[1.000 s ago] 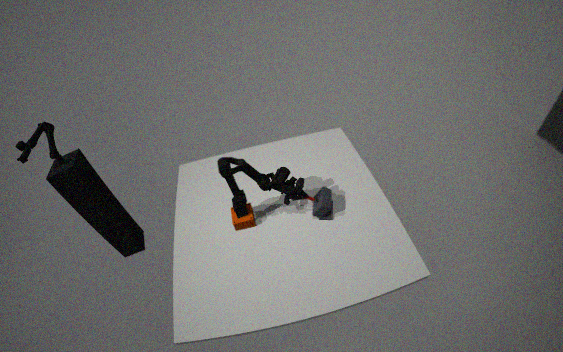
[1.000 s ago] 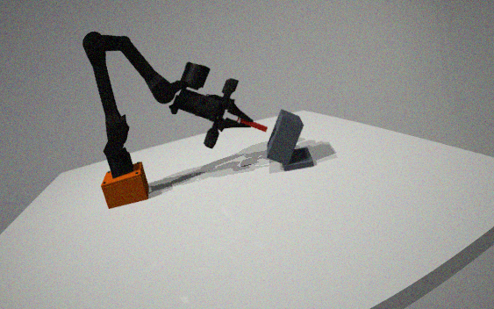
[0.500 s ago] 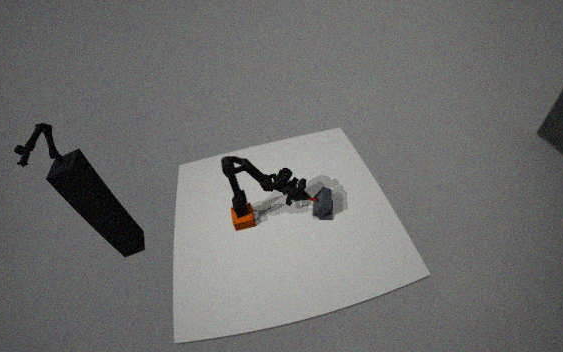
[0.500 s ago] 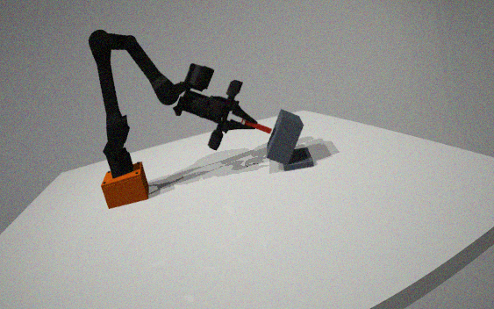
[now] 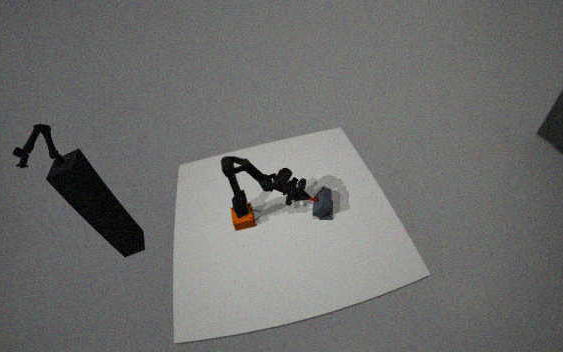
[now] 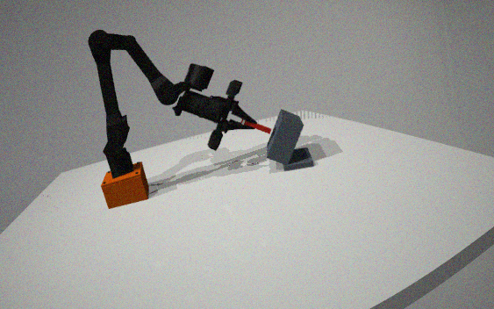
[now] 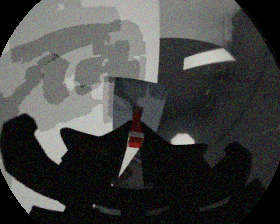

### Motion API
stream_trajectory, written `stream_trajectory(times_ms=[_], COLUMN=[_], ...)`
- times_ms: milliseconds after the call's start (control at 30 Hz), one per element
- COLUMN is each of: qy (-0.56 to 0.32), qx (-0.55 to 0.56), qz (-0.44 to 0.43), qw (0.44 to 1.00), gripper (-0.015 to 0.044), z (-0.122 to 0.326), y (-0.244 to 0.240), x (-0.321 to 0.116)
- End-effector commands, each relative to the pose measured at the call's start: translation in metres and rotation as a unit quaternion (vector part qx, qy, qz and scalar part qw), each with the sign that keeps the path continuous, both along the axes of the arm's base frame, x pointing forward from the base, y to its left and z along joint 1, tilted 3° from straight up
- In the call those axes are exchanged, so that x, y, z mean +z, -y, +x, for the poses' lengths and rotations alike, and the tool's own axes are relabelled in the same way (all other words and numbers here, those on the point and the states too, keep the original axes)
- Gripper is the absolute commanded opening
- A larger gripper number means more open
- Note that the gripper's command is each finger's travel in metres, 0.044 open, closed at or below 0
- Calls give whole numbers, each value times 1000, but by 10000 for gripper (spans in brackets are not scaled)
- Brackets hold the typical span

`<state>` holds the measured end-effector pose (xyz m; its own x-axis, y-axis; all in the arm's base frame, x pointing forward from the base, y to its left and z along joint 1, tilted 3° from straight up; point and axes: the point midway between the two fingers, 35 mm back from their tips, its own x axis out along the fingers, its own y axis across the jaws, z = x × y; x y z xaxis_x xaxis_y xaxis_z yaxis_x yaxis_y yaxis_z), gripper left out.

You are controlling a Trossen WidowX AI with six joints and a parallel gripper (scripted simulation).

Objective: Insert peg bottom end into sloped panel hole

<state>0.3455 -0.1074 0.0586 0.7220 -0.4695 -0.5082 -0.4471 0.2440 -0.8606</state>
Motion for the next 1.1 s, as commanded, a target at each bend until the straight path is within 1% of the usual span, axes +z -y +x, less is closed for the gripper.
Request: stream_trajectory(times_ms=[0,1067], qy=[0,0], qx=[-1,-1], qz=[0,0], qw=[1000,1000], gripper=[0,0], z=[1,11], y=[0,4], x=[1,-3])
